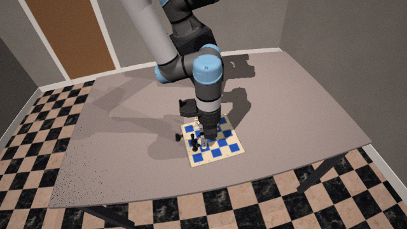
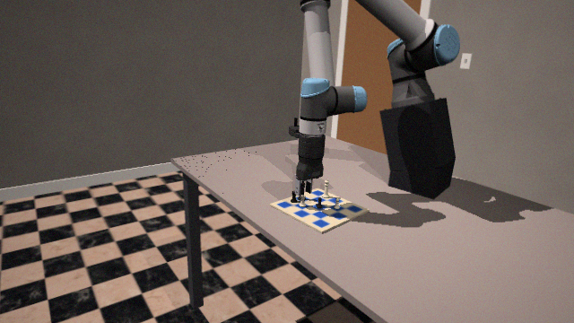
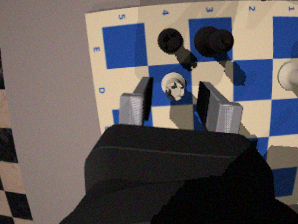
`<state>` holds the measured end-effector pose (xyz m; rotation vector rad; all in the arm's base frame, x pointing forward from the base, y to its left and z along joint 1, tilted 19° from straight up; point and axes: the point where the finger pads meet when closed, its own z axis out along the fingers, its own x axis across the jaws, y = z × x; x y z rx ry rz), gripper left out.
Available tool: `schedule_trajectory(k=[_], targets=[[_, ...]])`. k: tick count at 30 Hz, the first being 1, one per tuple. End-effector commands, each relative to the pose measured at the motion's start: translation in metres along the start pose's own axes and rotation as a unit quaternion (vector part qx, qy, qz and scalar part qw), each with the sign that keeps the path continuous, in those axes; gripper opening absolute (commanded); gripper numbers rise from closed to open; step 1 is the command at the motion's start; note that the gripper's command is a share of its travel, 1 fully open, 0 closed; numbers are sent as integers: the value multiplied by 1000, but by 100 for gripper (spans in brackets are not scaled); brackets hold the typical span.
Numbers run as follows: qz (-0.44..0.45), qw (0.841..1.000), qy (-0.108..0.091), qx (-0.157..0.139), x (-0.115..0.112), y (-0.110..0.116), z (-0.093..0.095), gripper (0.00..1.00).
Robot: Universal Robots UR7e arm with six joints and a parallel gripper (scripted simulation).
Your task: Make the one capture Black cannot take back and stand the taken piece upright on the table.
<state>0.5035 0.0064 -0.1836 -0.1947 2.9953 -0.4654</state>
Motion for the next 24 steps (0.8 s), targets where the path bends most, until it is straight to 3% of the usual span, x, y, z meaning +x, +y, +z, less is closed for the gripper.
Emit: schedule_trajectory(k=[1,24], targets=[[0,1000,-1,0,0,0,1,73],[0,1000,-1,0,-1,0,30,73]])
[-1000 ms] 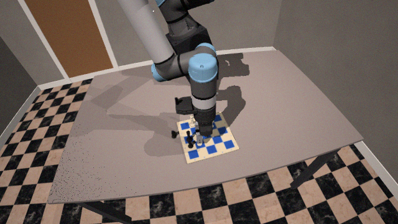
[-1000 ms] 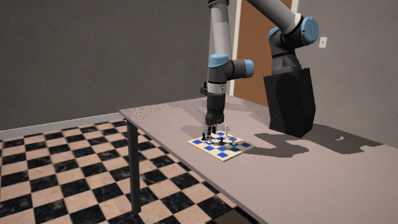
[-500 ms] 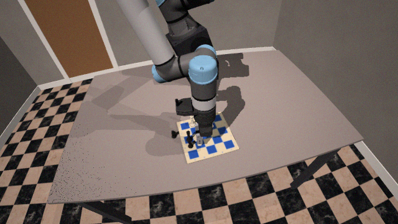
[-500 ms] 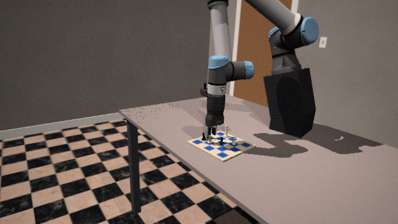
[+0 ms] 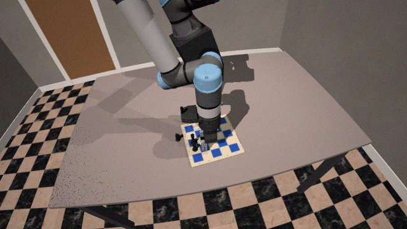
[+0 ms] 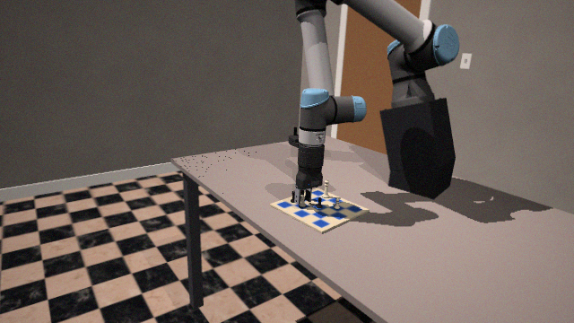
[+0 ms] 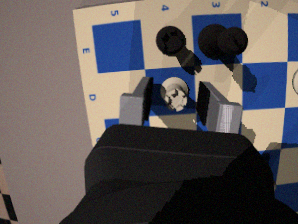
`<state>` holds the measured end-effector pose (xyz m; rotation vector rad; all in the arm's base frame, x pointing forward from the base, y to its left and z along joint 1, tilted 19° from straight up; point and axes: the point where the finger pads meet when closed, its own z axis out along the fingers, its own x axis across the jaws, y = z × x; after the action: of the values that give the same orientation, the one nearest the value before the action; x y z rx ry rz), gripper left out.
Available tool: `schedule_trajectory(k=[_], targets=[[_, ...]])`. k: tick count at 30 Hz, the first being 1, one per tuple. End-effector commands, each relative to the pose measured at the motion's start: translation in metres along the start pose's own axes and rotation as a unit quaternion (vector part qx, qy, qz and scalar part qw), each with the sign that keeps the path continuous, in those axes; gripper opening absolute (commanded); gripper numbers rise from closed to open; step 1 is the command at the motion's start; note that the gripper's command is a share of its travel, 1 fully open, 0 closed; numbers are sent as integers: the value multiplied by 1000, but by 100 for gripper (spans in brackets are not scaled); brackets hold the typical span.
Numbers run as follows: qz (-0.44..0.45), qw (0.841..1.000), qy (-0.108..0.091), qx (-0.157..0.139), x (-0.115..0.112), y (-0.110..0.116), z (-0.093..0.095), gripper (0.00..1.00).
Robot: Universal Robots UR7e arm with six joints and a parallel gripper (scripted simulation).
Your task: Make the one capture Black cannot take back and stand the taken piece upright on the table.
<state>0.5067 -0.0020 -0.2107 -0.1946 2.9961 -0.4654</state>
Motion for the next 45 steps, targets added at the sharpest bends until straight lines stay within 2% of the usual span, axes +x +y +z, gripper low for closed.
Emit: schedule_trajectory(k=[1,39,40,45], targets=[[0,1000,-1,0,-1,0,2,73],[0,1000,-1,0,-1,0,2,73],[0,1000,-1,0,-1,0,2,0],[0,1000,-1,0,-1,0,2,0]])
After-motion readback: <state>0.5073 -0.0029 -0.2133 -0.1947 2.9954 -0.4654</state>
